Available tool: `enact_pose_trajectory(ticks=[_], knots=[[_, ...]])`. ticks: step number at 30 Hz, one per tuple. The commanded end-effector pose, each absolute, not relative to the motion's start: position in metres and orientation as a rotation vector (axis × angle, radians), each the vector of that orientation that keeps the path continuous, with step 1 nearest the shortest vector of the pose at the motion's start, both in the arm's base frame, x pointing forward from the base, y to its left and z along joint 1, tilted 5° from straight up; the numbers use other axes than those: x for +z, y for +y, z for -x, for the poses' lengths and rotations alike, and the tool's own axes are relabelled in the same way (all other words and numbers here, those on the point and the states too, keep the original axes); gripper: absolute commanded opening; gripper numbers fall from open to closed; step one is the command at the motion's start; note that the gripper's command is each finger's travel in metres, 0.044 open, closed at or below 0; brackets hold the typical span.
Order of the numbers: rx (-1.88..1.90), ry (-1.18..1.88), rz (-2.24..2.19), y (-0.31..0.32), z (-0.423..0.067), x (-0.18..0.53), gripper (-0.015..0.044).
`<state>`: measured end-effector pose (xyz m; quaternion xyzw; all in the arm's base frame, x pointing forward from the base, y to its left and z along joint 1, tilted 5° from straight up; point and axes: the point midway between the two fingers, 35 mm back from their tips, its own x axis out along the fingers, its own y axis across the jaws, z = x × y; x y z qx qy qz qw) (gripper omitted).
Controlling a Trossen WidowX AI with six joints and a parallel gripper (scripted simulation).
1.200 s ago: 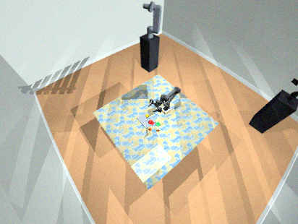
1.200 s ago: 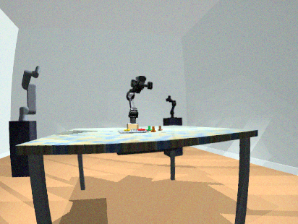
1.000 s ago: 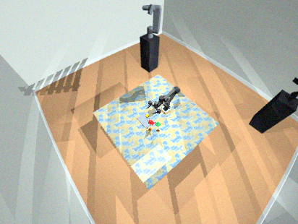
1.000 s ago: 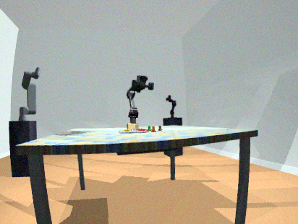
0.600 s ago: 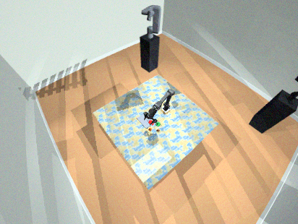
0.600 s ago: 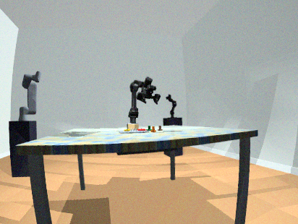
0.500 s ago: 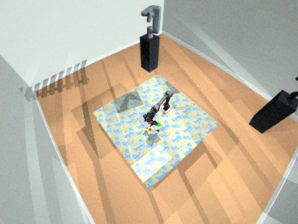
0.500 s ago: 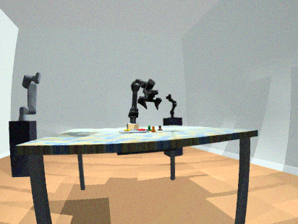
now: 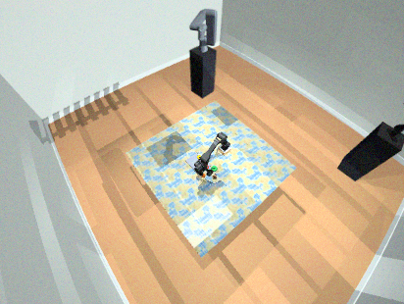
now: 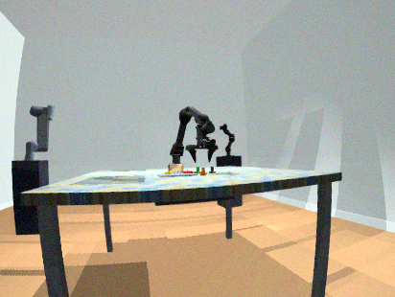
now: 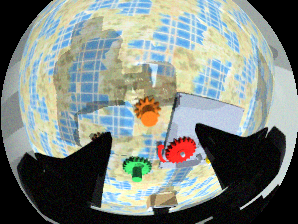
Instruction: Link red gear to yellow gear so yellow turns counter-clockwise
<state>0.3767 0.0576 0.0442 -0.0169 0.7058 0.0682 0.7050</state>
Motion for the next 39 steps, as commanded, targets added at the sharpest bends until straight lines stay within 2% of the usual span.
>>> enact_pose_trajectory(ticks=[1, 29, 39], knots=[[0.15, 1.581, 0.03, 0.06, -0.377, 0.04, 0.044], [0.15, 1.581, 0.03, 0.063, -0.377, 0.002, 0.044], [0.15, 1.581, 0.03, 0.063, -0.377, 0.002, 0.0177]])
